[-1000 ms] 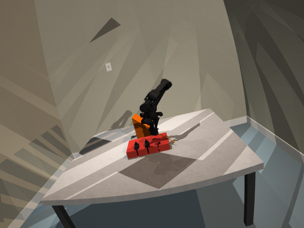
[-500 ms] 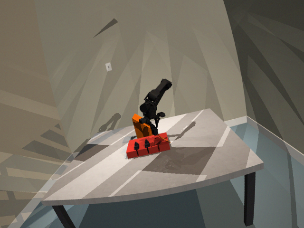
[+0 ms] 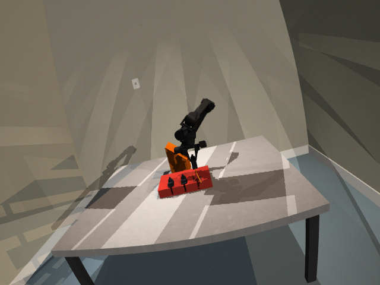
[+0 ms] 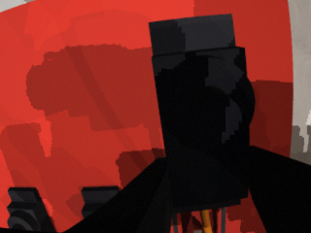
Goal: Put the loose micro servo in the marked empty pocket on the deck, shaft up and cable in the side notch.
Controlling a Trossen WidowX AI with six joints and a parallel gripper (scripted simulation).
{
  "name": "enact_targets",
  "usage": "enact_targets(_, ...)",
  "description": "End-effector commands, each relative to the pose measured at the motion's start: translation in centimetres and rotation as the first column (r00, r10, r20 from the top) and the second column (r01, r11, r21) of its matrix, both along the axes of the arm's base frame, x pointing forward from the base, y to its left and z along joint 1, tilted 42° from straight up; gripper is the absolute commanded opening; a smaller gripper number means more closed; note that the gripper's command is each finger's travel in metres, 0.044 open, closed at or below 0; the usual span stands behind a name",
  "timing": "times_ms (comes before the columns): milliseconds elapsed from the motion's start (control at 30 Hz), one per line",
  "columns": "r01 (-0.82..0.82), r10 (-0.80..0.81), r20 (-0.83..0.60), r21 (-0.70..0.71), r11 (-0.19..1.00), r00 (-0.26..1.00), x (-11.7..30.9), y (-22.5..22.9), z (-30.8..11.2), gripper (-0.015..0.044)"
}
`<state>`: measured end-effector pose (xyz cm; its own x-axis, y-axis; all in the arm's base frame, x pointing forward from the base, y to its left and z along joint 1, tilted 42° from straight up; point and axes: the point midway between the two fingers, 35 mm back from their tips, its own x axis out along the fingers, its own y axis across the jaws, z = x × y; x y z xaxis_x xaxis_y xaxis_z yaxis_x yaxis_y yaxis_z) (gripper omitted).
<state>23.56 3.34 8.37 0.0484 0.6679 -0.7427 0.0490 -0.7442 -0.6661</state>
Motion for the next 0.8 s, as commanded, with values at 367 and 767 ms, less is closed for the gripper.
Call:
enact_targets(367, 0.013, -0.013, -0.008, 0.005, 1.000, 1.000, 4.6, 0.0, 0.4, 0.0000)
enact_targets(767, 0.013, -0.013, -0.005, 0.005, 1.000, 1.000, 9.3, 0.0, 0.7, 0.0000)
